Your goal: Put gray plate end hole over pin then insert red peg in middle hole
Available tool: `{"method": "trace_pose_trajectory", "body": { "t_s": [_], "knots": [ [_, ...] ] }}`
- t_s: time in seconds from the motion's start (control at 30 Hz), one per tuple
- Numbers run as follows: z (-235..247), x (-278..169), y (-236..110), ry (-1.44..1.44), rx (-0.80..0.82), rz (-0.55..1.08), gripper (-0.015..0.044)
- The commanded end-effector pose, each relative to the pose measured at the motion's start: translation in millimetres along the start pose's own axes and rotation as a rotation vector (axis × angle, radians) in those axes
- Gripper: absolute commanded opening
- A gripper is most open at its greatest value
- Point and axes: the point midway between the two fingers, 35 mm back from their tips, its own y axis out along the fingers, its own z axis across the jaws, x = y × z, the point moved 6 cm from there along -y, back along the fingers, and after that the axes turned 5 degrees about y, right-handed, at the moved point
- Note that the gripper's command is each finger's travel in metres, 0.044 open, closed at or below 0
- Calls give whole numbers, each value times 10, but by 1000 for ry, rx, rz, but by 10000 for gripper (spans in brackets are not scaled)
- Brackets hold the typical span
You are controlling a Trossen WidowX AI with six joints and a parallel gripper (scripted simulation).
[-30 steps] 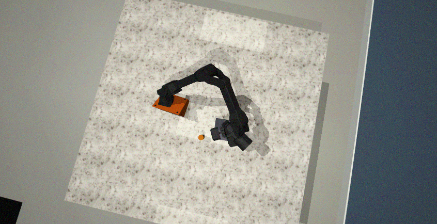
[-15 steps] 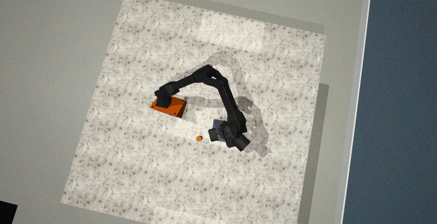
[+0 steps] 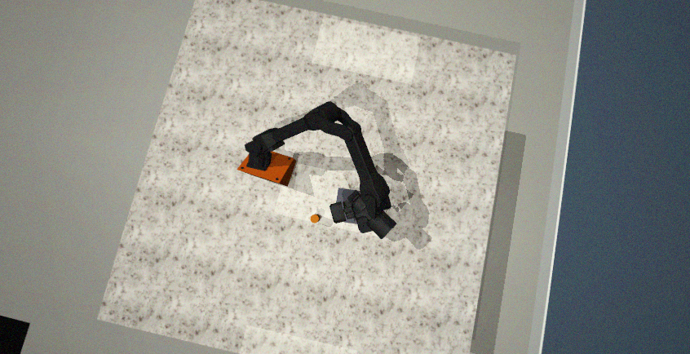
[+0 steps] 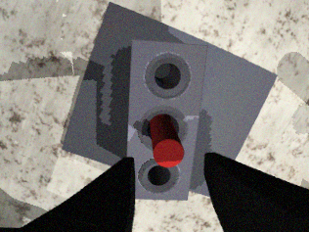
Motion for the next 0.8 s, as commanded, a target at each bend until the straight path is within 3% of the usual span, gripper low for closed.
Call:
{"method": "trace_pose_trajectory", "body": {
  "t_s": [0.0, 0.77],
  "knots": [
    [0, 0, 0, -1, 0, 0, 150],
    [-26, 3, -136, 9, 5, 3, 150]
  ]
}}
